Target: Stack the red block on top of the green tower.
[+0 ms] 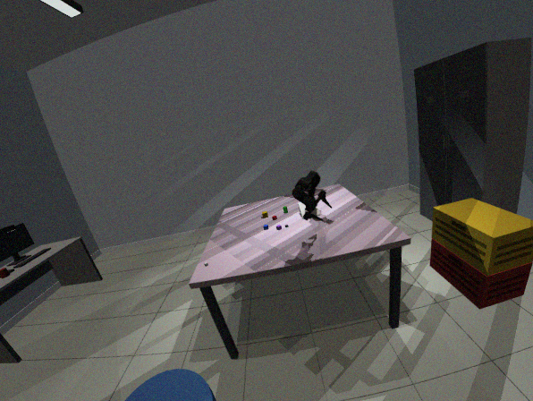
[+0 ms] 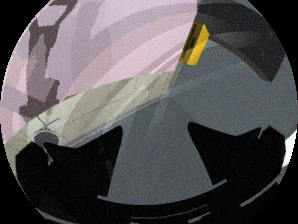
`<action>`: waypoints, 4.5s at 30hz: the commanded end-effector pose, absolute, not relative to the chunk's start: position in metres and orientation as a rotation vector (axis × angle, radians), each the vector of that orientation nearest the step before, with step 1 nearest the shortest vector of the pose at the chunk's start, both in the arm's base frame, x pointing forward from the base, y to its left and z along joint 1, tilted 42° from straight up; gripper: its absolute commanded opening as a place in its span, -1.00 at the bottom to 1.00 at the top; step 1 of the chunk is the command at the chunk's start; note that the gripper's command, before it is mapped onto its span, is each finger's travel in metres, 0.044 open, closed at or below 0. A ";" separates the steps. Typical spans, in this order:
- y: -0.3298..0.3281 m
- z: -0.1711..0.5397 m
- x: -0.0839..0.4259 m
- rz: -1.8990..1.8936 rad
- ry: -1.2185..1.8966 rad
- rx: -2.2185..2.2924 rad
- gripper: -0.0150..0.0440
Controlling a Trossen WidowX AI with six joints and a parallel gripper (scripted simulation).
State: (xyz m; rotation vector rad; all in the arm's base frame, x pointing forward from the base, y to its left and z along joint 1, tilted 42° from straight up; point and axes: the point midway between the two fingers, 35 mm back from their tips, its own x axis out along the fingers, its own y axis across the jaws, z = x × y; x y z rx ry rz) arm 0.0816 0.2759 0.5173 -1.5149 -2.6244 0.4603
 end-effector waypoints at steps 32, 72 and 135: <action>0.197 0.324 0.347 0.258 -2.446 -2.693 1.00; -0.127 0.000 0.294 0.345 -3.234 -2.662 1.00; -0.076 -0.058 0.299 0.334 -3.232 -2.664 -0.07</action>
